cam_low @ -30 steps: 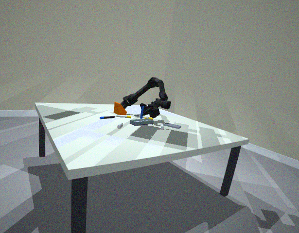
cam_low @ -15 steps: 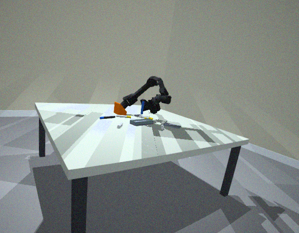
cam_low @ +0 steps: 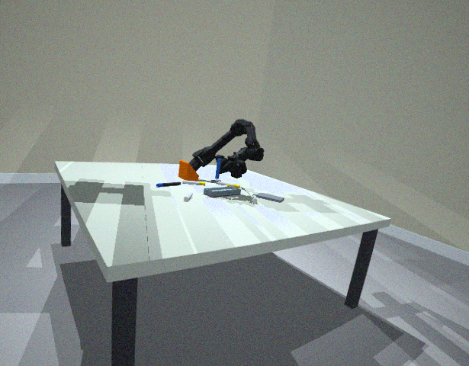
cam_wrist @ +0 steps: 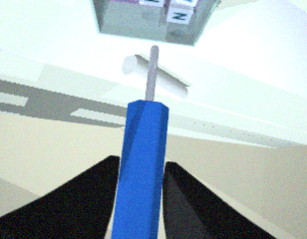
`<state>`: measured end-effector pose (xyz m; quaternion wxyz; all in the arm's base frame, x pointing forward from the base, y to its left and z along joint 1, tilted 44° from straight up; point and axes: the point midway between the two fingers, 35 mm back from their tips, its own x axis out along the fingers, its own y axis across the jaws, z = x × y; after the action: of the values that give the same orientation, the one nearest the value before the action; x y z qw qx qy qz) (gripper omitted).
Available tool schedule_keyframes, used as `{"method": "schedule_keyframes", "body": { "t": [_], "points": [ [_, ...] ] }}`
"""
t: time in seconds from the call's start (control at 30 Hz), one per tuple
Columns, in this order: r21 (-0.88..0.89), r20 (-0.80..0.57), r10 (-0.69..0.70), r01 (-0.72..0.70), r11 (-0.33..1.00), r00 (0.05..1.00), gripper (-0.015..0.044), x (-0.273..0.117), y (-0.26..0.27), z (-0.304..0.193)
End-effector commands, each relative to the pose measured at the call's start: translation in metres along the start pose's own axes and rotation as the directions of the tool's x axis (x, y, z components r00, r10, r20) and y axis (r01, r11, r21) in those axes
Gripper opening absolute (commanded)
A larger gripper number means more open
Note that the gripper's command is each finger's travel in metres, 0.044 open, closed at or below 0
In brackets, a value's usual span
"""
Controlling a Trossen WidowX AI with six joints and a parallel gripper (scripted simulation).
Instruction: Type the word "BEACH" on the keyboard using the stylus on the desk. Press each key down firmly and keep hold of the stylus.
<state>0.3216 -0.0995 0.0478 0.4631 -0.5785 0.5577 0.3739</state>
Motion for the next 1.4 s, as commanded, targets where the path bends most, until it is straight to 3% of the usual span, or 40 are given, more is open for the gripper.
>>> {"method": "schedule_keyframes", "body": {
  "t": [0.0, 0.4, 0.5, 0.53, 1.37],
  "points": [
    [-0.007, 0.004, 0.005, -0.005, 1.0, 1.0, 0.0, 0.014, 0.002, -0.009],
    [-0.007, 0.004, 0.005, -0.005, 1.0, 1.0, 0.0, 0.023, 0.003, 0.008],
    [-0.007, 0.005, 0.005, -0.005, 1.0, 1.0, 0.0079, 0.025, 0.002, 0.009],
    [-0.007, 0.005, 0.005, -0.005, 1.0, 1.0, 0.0081, 0.025, 0.002, 0.009],
    [-0.007, 0.005, 0.005, -0.005, 1.0, 1.0, 0.0081, 0.032, 0.002, 0.022]
  ]
}}
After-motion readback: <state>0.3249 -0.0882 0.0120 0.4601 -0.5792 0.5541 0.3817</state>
